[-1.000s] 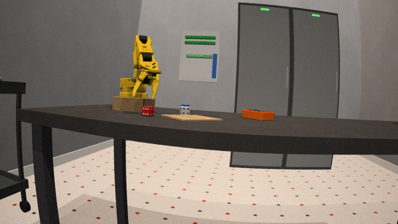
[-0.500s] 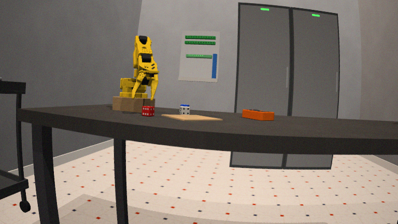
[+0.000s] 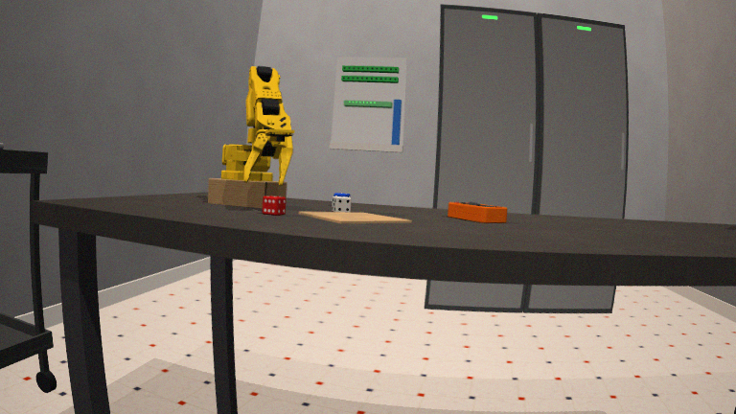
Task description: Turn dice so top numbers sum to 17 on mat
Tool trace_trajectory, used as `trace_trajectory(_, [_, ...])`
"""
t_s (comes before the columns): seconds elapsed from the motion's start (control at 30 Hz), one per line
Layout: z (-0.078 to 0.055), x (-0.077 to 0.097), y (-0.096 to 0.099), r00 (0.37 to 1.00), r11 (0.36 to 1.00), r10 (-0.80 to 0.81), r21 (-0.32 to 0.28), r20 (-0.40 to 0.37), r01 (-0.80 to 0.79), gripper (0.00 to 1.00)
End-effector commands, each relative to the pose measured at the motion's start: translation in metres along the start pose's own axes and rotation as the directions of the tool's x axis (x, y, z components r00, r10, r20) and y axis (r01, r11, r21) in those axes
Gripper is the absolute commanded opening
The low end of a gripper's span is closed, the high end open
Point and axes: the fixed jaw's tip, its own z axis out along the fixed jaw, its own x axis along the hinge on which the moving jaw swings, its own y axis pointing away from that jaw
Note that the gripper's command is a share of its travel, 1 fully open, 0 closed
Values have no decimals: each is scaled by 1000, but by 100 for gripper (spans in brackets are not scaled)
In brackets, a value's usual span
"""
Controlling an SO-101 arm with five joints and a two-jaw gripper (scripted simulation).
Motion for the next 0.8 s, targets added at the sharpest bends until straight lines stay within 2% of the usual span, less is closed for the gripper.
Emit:
trace_trajectory(0.0, [-1,6,-2,1000,1000,15,5,-25,-15,35])
trace_trajectory(0.7, [-5,10,-2,998,1000,15,7,-55,-15,35])
trace_trajectory(0.77, [-5,16,-4,997,999,30,14,-75,-29,35])
